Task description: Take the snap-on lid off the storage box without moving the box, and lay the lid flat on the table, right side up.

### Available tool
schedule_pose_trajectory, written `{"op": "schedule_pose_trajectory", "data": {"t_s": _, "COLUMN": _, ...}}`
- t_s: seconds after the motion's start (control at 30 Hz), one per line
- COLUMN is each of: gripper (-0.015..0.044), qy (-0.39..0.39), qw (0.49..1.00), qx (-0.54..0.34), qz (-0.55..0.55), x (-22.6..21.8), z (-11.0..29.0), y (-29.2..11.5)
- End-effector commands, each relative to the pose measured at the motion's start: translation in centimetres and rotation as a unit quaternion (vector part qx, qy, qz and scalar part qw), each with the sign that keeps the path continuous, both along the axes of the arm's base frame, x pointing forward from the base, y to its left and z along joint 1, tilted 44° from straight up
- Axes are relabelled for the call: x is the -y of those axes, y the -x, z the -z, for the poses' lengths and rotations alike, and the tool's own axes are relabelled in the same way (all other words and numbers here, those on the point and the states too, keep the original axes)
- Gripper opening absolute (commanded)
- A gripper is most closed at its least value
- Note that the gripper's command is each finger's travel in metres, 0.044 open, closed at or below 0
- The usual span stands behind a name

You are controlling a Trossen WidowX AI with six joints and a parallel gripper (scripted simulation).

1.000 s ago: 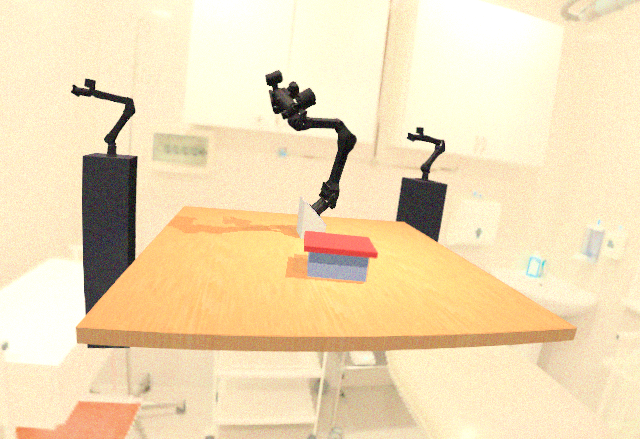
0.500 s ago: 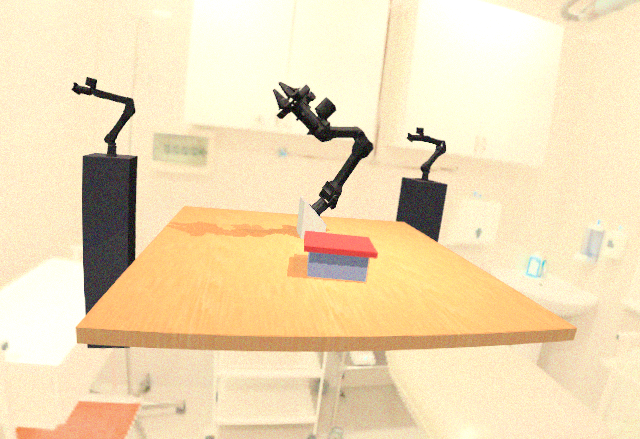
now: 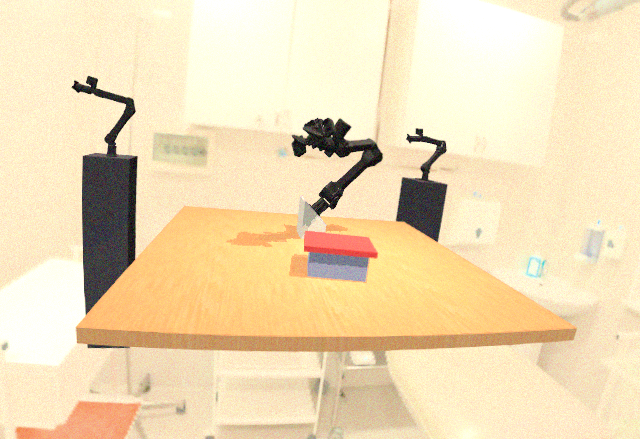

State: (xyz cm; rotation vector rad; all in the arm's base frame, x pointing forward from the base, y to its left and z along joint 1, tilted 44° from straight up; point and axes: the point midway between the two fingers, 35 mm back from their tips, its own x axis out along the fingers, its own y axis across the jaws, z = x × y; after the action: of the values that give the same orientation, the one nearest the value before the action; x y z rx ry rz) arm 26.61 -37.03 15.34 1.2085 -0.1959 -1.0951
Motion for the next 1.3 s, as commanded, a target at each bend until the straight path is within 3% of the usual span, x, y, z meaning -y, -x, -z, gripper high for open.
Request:
{"op": "schedule_pose_trajectory", "data": {"t_s": 0.0, "gripper": 0.0235, "qy": -0.083, "qw": 0.994, "qx": 0.043, "qz": -0.054, "x": -4.5, "z": 1.4, "y": -1.4}}
{"op": "schedule_pose_trajectory", "data": {"t_s": 0.2, "gripper": 0.0235, "qy": -0.273, "qw": 0.945, "qx": 0.108, "qz": -0.143, "x": -14.4, "z": 3.8, "y": -2.6}}
{"op": "schedule_pose_trajectory", "data": {"t_s": 0.3, "gripper": 0.0235, "qy": -0.318, "qw": 0.927, "qx": 0.118, "qz": -0.158, "x": -16.7, "z": 4.2, "y": -2.6}}
{"op": "schedule_pose_trajectory", "data": {"t_s": 0.53, "gripper": 0.0235, "qy": -0.536, "qw": 0.808, "qx": 0.138, "qz": -0.2, "x": -27.5, "z": 5.7, "y": -0.6}}
{"op": "schedule_pose_trajectory", "data": {"t_s": 0.93, "gripper": 0.0235, "qy": -0.556, "qw": 0.795, "qx": 0.137, "qz": -0.202, "x": -28.4, "z": 5.8, "y": -0.3}}
{"op": "schedule_pose_trajectory", "data": {"t_s": 1.13, "gripper": 0.0235, "qy": -0.556, "qw": 0.794, "qx": 0.137, "qz": -0.202, "x": -31.9, "z": 9.4, "y": -0.9}}
{"op": "schedule_pose_trajectory", "data": {"t_s": 1.27, "gripper": 0.0235, "qy": -0.556, "qw": 0.794, "qx": 0.138, "qz": -0.202, "x": -32.0, "z": 9.6, "y": -0.9}}
